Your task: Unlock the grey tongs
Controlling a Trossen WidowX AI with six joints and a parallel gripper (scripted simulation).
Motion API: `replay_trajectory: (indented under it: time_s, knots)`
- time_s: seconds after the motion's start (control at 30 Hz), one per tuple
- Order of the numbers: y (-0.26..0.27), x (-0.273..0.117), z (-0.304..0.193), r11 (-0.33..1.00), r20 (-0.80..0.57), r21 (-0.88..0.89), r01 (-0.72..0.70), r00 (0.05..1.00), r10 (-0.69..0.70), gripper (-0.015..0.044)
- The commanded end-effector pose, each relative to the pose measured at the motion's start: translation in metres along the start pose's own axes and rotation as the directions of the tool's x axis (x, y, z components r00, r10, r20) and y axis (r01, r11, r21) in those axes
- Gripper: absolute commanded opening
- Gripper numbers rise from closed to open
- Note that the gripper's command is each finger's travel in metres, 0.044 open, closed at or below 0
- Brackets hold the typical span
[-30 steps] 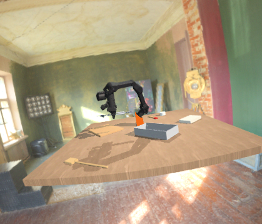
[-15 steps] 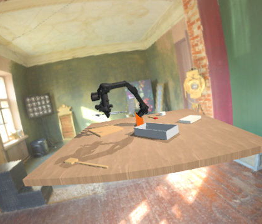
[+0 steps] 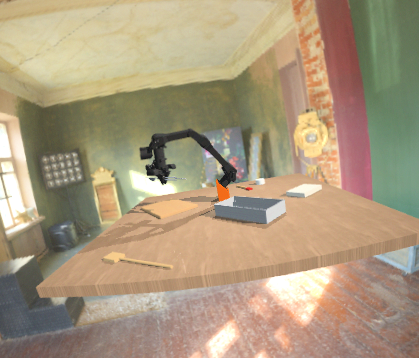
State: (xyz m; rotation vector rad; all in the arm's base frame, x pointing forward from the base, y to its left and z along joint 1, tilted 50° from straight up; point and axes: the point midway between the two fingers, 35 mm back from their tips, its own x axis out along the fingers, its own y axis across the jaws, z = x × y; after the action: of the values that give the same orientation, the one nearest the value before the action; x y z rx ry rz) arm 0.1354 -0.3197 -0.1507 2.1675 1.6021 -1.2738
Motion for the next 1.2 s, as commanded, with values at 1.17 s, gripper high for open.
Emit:
replay_trajectory:
  time_s: [1.17]
  knots:
    - [-0.096,0.02,0.111,0.898,0.264,0.433,0.078,0.942,-0.209,-0.015]
